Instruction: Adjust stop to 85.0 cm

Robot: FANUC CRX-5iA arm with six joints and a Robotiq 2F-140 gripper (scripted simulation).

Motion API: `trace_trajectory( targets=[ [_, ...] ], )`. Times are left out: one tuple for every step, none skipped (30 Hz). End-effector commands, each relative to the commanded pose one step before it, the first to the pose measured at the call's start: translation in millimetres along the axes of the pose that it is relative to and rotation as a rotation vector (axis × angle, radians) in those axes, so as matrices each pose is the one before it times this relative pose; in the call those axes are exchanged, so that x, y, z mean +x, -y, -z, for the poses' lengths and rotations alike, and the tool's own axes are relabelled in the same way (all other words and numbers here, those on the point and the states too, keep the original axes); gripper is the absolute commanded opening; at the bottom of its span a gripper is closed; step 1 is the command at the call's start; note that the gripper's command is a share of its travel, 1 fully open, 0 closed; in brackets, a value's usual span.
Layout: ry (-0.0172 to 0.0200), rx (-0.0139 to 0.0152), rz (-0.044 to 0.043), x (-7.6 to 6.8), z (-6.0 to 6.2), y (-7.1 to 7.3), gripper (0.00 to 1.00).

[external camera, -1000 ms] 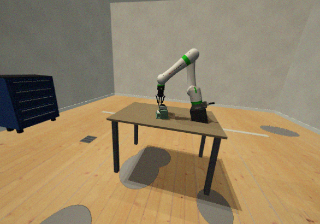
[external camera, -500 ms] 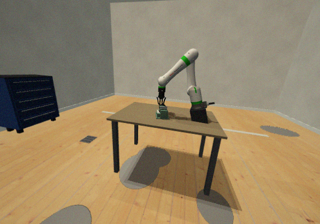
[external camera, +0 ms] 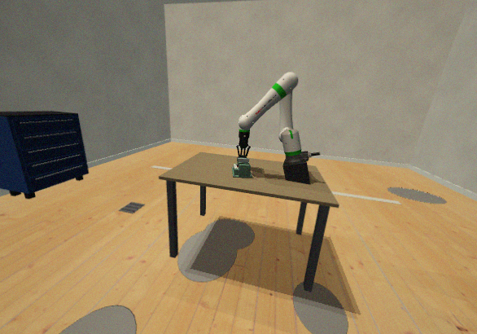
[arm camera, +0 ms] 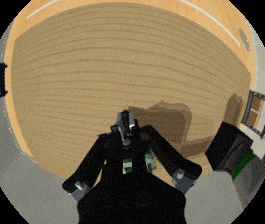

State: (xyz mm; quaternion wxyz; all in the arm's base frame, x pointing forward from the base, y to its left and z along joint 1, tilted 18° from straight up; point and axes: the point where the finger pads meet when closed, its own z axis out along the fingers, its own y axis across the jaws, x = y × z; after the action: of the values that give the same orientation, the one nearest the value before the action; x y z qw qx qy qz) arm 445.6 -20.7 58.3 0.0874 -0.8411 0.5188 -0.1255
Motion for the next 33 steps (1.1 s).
trace_trajectory(
  targets=[
    [-0.00023,0.00012,-0.00001,0.08,1.70,-5.10,0.04],
    [0.00000,0.00000,0.00000,0.00,0.68,-1.59,0.04],
    [0.00000,0.00000,0.00000,0.00,0.82,-1.46,0.04],
    [0.00000,0.00000,0.00000,0.00,0.81,-1.47,0.04],
    [0.00000,0.00000,0.00000,0.00,0.00,0.00,0.04],
    [0.00000,0.00000,0.00000,0.00,0.00,0.00,0.04],
    [0.00000,0.00000,0.00000,0.00,0.84,-1.45,0.04],
    [0.00000,0.00000,0.00000,0.00,1.03,-1.25,0.04],
    [0.00000,0.00000,0.00000,0.00,1.02,-1.26,0.04],
    [0.00000,0.00000,0.00000,0.00,1.02,-1.27,0.04],
    [0.00000,0.00000,0.00000,0.00,1.17,-1.12,0.04],
    [0.00000,0.00000,0.00000,0.00,1.23,-1.07,0.04],
    [0.00000,0.00000,0.00000,0.00,1.23,-1.08,0.04],
    [0.00000,0.00000,0.00000,0.00,1.30,-1.01,0.04],
    [0.00000,0.00000,0.00000,0.00,1.45,-0.86,0.04],
    [0.00000,0.00000,0.00000,0.00,1.45,-0.87,0.04],
    [0.00000,0.00000,0.00000,0.00,1.46,-0.87,0.04],
    [-0.00001,0.00000,0.00000,0.00,1.70,-0.64,0.04],
    [0.00000,0.00000,0.00000,0.00,1.70,-0.65,0.04],
    [0.00001,0.00000,0.00000,0.00,1.70,-0.66,0.04],
    [-0.00001,0.00000,0.00000,0.00,2.00,-0.38,0.04],
    [0.00000,0.00000,0.00000,0.00,0.00,0.00,0.04],
    [0.00000,0.00000,0.00000,0.00,0.00,0.00,0.04],
    [0.00000,0.00000,0.00000,0.00,2.01,-0.39,0.04],
    [0.00000,0.00000,0.00000,0.00,2.12,-0.30,0.04],
    [0.00000,0.00000,0.00000,0.00,2.41,-0.04,0.04],
    [0.00001,0.00000,0.00000,0.00,2.42,-0.05,0.04],
    [0.00000,0.00000,0.00000,0.00,2.57,0.41,0.04],
    [0.00000,0.00000,0.00000,0.00,2.58,0.40,0.04],
    [0.00000,0.00000,0.00000,0.00,2.59,0.84,0.04],
    [0.00000,0.00000,0.00000,0.00,2.61,0.89,0.04],
    [0.00000,0.00000,0.00000,0.00,2.63,1.38,0.04],
    [0.00000,0.00000,0.00000,0.00,2.64,1.46,0.04]
  ],
)
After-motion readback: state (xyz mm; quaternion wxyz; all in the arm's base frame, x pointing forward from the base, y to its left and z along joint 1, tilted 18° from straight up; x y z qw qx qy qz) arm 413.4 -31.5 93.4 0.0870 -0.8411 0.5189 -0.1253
